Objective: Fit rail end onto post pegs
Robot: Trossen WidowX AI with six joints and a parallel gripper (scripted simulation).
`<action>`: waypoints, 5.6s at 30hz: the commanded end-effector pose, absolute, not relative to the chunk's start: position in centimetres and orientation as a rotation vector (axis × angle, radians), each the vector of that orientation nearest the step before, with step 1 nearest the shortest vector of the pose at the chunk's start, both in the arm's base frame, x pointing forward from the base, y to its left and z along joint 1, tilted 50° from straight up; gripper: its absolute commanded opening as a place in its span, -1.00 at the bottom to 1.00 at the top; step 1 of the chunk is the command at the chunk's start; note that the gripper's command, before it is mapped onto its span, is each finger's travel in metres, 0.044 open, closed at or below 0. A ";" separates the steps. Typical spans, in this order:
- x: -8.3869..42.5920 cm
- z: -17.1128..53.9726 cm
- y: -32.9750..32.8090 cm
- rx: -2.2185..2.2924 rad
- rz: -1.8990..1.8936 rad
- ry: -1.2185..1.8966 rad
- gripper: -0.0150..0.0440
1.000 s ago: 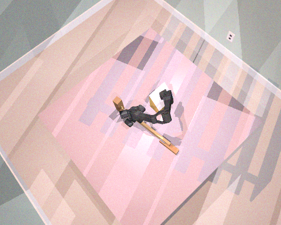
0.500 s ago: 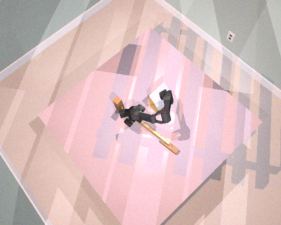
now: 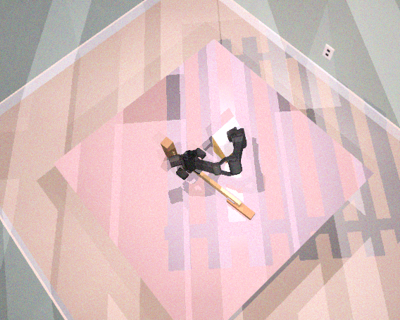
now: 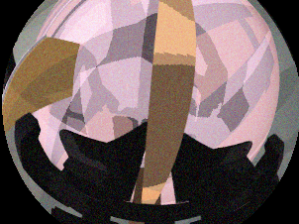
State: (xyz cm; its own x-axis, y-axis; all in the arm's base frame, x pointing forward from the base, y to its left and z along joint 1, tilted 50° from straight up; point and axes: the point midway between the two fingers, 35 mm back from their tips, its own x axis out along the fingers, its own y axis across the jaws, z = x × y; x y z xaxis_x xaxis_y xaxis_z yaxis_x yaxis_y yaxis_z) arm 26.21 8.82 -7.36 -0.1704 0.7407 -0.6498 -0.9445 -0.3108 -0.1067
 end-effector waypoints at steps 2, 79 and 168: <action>26.5 -7.4 8.5 -0.739 1.750 0.383 -0.49; 27.2 -9.1 7.0 -0.740 1.750 0.383 -0.49; 26.9 -6.0 6.1 -0.740 1.750 0.384 1.00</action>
State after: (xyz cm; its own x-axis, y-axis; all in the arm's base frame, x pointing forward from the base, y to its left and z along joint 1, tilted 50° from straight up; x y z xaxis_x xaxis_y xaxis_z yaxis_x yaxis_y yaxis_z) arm 27.04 6.08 -5.95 -0.1577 0.7412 -0.6525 -0.9463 -0.3024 -0.1148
